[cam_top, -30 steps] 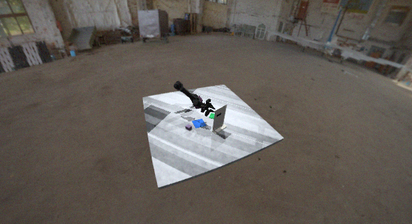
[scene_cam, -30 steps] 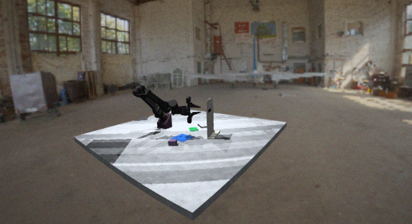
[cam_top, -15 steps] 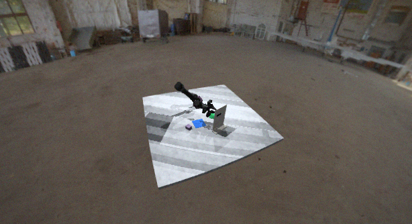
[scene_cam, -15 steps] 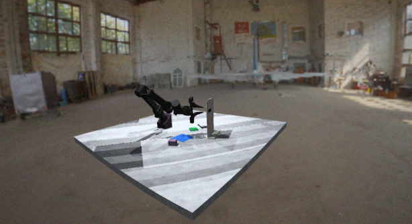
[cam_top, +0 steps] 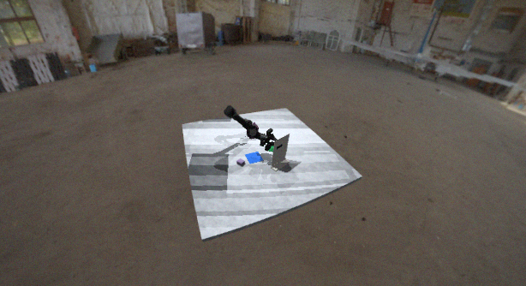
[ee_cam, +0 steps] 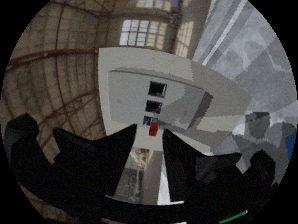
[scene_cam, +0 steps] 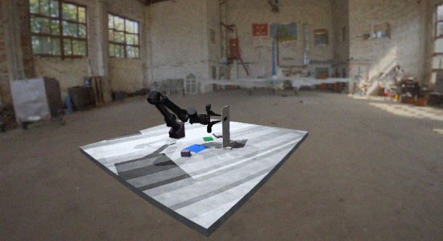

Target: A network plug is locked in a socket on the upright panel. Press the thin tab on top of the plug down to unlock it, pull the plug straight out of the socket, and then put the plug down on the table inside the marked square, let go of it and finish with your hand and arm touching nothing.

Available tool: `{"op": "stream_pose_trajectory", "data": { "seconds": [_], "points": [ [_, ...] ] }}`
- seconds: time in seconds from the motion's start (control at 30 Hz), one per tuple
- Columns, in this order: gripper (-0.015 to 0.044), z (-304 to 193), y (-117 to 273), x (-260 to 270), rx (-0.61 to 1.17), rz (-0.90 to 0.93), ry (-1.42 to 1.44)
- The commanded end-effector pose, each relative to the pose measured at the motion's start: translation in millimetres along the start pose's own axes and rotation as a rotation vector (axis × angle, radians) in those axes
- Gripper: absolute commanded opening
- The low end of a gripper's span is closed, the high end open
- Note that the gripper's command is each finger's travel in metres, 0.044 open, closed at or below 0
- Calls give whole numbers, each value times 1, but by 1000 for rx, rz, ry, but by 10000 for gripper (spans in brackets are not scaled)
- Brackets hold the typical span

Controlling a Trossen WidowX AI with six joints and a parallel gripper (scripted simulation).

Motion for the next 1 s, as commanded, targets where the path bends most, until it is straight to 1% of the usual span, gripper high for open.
{"op": "stream_pose_trajectory", "data": {
  "seconds": [0.0,0.13,0.23,0.6,0.97],
  "points": [
    [156,1,-7,-1,-2,-4,-6],
    [156,2,-11,-2,-3,-4,-6],
    [77,2,-11,-2,-3,-4,-6],
    [4,2,-11,-2,-3,-4,-6],
    [0,1,-6,-2,-2,-4,-6]
  ]
}}
Point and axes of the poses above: the point midway between the two fingers, 35 mm back from their tips, its own y axis back along the fingers, its own x axis across the jaws, z = x × y, the point moved 6 cm from there along y, back along the fingers, and after that the axes turned 3 degrees about -y, right-handed, at the moved point
